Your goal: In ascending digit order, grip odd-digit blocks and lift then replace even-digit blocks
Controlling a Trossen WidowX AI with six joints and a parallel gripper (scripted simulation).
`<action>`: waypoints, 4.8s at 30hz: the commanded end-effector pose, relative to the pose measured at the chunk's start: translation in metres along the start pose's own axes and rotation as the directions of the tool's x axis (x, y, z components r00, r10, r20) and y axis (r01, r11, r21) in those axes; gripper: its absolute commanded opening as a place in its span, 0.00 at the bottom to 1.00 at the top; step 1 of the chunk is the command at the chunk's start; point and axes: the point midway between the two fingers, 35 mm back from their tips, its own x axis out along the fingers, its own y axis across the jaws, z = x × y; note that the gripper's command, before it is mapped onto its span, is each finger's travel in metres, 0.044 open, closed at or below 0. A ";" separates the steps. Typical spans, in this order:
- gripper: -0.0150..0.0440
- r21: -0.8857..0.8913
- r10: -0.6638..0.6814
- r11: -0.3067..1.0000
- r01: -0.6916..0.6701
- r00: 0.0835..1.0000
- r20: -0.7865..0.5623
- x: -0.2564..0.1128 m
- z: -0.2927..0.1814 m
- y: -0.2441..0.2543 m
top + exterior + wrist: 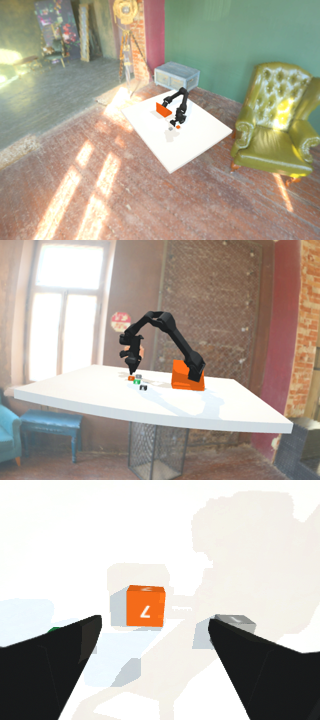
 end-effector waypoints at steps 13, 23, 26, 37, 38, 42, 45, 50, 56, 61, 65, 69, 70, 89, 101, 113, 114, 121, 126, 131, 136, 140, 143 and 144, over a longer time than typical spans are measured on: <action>0.93 0.009 0.008 1.000 -0.008 1.000 -0.006 0.026 -0.003 0.001; 0.53 0.009 0.008 1.000 -0.008 1.000 -0.006 0.027 -0.003 0.001; 0.46 0.009 0.008 1.000 -0.008 1.000 -0.006 0.027 -0.003 0.001; 0.46 0.009 0.008 1.000 -0.008 1.000 -0.006 0.027 -0.003 0.001; 0.46 0.009 0.008 1.000 -0.008 1.000 -0.006 0.027 -0.003 0.001; 0.46 0.009 0.008 1.000 -0.008 1.000 -0.006 0.027 -0.003 0.001; 0.46 0.009 0.008 1.000 -0.008 1.000 -0.006 0.027 -0.003 0.001; 0.46 0.009 0.008 1.000 -0.008 1.000 -0.006 0.027 -0.003 0.001; 0.46 0.009 0.008 1.000 -0.008 1.000 -0.006 0.027 -0.003 0.001; 0.55 0.009 0.008 1.000 -0.008 1.000 -0.006 0.027 -0.003 0.001; 0.72 0.009 0.008 1.000 -0.008 1.000 -0.006 0.027 -0.003 0.001; 0.90 0.009 0.008 1.000 -0.008 1.000 -0.006 0.027 -0.003 0.001; 0.93 0.009 0.008 1.000 -0.008 1.000 -0.006 0.027 -0.003 0.001; 0.58 0.010 0.003 1.000 -0.003 1.000 -0.007 -0.089 -0.003 -0.001; 0.46 0.010 0.003 1.000 -0.003 1.000 -0.007 -0.091 -0.003 0.001; 0.46 0.013 0.008 1.000 -0.008 1.000 -0.010 -0.091 -0.038 0.078; 0.46 0.013 0.008 1.000 -0.008 1.000 -0.010 -0.091 -0.038 0.078; 0.72 0.012 0.010 1.000 -0.010 1.000 -0.009 -0.020 -0.038 0.079; 0.93 0.011 0.011 1.000 -0.011 1.000 -0.009 -0.010 -0.039 0.080; 0.93 0.012 0.011 1.000 -0.011 1.000 -0.009 -0.004 -0.039 0.080; 0.93 0.012 0.011 1.000 -0.011 1.000 -0.009 0.004 -0.039 0.080; 0.93 0.012 0.012 1.000 -0.012 1.000 -0.009 0.010 -0.039 0.080; 0.93 0.012 0.012 1.000 -0.012 1.000 -0.009 0.015 -0.039 0.080; 0.93 0.012 0.012 1.000 -0.012 1.000 -0.009 0.016 -0.039 0.080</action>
